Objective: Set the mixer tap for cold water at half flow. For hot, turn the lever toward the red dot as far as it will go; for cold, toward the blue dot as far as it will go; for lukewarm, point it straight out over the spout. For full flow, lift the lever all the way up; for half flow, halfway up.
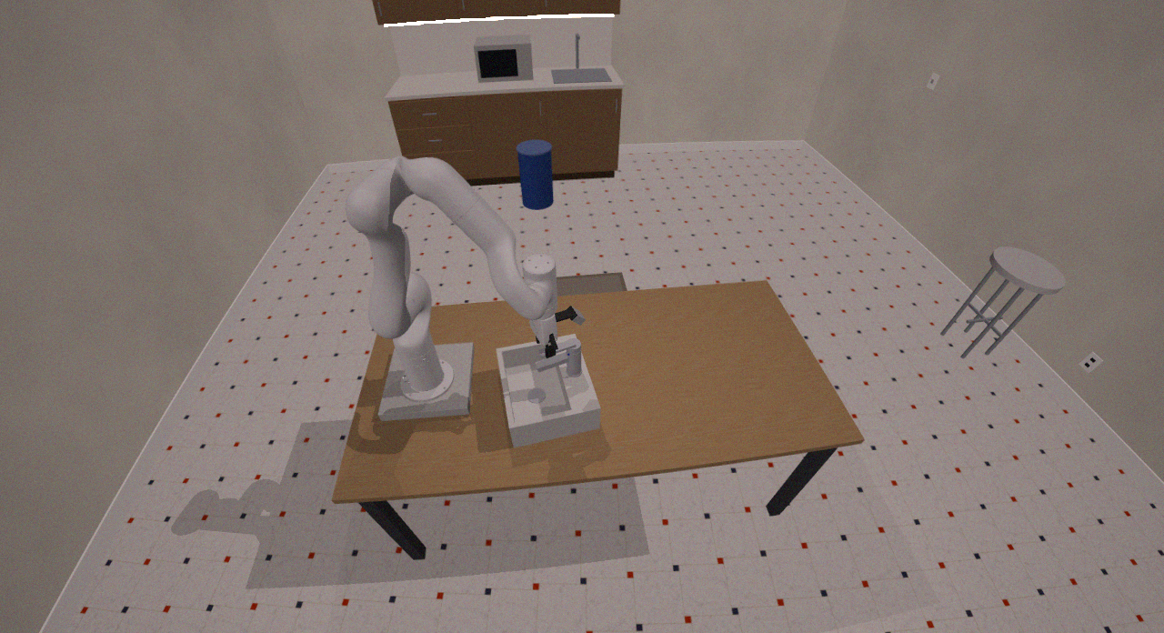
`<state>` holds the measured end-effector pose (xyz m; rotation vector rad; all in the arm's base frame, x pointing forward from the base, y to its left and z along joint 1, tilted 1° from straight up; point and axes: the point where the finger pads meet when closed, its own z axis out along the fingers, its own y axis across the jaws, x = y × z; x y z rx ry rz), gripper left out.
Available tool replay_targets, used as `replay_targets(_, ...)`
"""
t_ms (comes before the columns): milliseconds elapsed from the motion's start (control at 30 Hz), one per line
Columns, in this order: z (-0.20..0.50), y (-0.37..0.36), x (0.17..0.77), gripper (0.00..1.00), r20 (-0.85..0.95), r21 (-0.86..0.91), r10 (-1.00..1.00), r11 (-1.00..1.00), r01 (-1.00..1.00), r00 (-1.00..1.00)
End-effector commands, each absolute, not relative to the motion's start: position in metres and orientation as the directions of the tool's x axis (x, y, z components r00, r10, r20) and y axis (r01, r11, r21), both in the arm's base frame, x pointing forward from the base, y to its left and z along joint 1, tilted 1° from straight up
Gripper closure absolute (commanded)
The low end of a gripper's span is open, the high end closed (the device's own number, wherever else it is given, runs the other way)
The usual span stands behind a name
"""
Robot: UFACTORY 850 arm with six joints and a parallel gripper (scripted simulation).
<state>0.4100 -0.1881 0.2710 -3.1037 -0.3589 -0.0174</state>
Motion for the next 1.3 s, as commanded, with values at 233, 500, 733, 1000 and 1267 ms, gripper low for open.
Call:
replay_targets(233, 0.265, -0.188, 0.411, 0.35, 0.014, -0.015, 0.228, -0.973, 0.228, 0.974)
replay_targets(500, 0.259, -0.188, 0.411, 0.35, 0.014, -0.015, 0.228, -0.973, 0.228, 0.974)
replay_targets(733, 0.251, -0.188, 0.411, 0.35, 0.014, -0.015, 0.228, -0.973, 0.228, 0.974)
replay_targets(1000, 0.244, -0.188, 0.411, 0.35, 0.015, -0.015, 0.228, -0.973, 0.228, 0.974)
replay_targets(1267, 0.239, -0.188, 0.411, 0.35, 0.015, -0.015, 0.228, -0.973, 0.228, 0.974)
